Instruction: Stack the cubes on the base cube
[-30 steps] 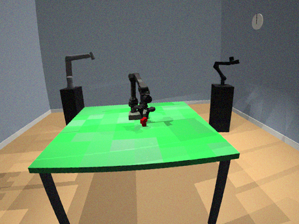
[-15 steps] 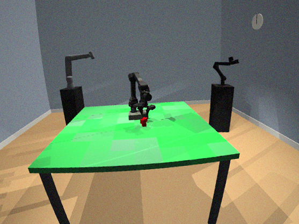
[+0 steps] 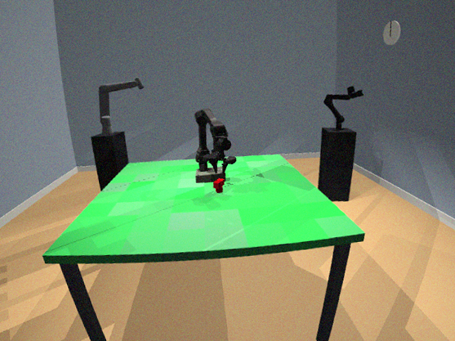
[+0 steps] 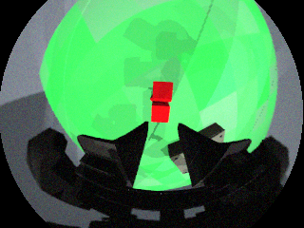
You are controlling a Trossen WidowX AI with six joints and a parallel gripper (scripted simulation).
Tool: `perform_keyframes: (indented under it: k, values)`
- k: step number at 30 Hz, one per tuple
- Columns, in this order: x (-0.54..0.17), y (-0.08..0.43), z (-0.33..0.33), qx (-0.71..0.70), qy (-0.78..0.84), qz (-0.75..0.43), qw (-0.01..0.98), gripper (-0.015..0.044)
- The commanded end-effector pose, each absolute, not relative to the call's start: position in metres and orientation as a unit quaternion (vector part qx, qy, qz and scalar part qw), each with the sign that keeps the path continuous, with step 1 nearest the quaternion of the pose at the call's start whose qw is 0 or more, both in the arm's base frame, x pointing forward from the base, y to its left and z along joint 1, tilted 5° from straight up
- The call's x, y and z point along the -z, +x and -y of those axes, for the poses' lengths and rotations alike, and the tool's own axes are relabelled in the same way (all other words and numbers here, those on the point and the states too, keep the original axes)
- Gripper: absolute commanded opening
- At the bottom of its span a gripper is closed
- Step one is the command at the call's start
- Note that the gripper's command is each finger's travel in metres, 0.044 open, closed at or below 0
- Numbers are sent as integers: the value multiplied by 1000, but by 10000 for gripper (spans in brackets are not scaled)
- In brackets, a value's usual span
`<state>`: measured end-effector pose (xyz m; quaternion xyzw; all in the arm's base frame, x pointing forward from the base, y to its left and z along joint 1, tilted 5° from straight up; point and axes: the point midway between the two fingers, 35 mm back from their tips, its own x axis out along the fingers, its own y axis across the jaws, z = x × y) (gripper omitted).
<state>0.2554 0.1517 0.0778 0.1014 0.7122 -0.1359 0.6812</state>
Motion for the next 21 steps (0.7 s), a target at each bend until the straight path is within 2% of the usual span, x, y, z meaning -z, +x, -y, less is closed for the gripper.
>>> perform_keyframes:
  k: [1,13,20,21]
  values:
    - [-86,258,-153,134,105,-709,684,205]
    - [-93,258,-154,134,105,-709,684,205]
    - [-99,257,-153,135,102,-711,683,389]
    - [-99,257,-153,135,102,-711,683,400]
